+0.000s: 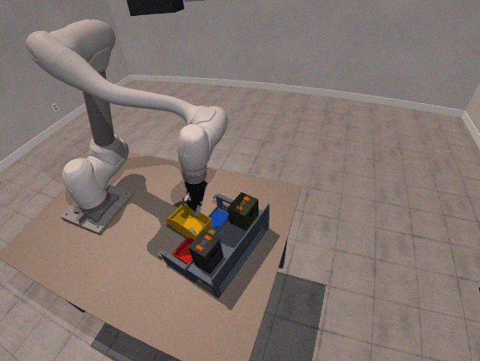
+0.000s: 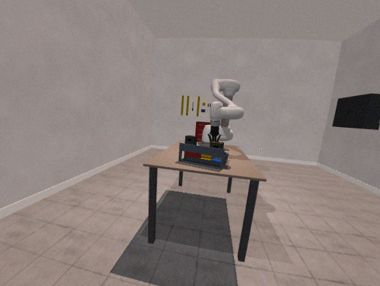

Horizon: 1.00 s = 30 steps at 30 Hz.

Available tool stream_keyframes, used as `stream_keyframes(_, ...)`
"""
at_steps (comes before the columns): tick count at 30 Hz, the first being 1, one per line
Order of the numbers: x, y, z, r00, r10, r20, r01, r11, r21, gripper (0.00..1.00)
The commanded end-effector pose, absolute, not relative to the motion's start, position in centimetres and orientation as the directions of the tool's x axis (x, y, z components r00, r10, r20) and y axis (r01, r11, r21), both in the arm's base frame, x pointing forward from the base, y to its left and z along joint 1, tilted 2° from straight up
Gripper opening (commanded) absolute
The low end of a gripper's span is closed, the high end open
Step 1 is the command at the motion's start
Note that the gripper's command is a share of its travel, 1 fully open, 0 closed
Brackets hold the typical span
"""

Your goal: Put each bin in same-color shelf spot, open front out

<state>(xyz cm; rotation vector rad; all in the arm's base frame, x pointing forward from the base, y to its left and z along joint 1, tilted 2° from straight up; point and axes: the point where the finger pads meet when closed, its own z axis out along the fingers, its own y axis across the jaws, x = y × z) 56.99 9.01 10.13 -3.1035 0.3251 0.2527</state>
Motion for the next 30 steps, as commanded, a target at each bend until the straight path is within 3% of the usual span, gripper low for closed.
stream_keyframes(1,57.2,9.0,10.1,0.965,-0.205,-0.161,-0.207,-0.978,0.006,0.1)
stream_keyframes(30,58.7,8.7,10.2,0.965,-0.205,-0.161,-0.207,-0.978,0.006,0.1)
